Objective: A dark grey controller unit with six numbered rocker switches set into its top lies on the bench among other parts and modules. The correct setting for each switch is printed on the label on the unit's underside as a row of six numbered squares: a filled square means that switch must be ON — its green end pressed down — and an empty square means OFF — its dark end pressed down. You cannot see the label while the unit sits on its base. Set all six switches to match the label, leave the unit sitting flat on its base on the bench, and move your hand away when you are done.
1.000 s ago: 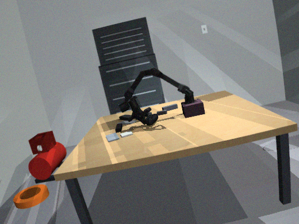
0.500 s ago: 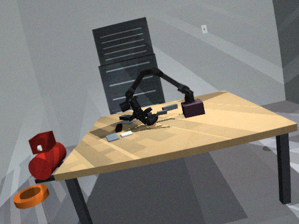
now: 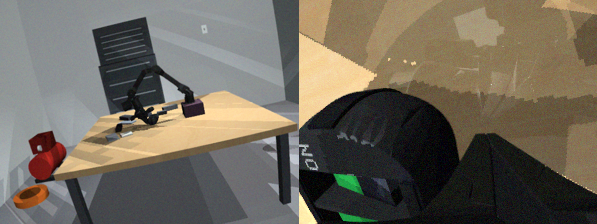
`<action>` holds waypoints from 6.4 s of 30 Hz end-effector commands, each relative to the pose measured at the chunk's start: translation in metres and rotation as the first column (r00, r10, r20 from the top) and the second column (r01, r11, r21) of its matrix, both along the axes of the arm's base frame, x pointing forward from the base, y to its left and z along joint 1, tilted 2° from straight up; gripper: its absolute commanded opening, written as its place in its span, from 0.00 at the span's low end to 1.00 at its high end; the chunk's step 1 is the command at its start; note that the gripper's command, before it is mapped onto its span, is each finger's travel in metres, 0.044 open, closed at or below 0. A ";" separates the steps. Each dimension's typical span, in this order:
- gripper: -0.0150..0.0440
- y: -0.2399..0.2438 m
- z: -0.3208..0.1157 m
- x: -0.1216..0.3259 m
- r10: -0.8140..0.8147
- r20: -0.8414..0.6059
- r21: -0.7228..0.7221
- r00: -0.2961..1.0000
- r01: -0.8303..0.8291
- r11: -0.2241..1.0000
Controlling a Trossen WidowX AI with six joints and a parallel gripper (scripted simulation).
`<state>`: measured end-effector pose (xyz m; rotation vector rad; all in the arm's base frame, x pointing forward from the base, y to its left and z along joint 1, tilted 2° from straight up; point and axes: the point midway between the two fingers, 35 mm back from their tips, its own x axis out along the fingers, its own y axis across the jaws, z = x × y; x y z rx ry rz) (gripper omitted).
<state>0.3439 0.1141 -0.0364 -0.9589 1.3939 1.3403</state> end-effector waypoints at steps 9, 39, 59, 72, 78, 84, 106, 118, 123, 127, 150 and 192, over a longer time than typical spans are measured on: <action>0.25 -0.001 -0.002 -0.017 -0.003 -0.013 -0.003 1.000 0.003 1.000; 0.25 -0.005 0.049 0.025 -0.003 -0.008 -0.002 1.000 0.003 1.000; 0.25 -0.067 0.067 -0.016 0.132 0.246 0.061 0.960 -0.152 0.987; 0.25 -0.110 0.055 -0.083 0.270 0.472 -0.017 0.839 -0.298 0.954; 0.25 -0.122 0.042 -0.114 0.334 0.542 -0.084 0.771 -0.345 0.935; 0.25 -0.122 0.041 -0.115 0.336 0.544 -0.087 0.769 -0.346 0.934; 0.25 -0.123 0.042 -0.115 0.334 0.540 -0.086 0.773 -0.344 0.935; 0.65 -0.120 0.063 -0.083 0.327 0.424 0.018 0.845 -0.368 0.929; 0.88 -0.118 0.075 -0.062 0.324 0.340 0.089 0.883 -0.373 0.924; 1.00 -0.117 0.079 -0.056 0.323 0.314 0.110 0.893 -0.372 0.922; 1.00 -0.116 0.047 -0.053 0.326 0.304 0.114 0.895 -0.374 0.921; 0.81 -0.114 0.021 -0.054 0.328 0.296 0.117 0.897 -0.375 0.920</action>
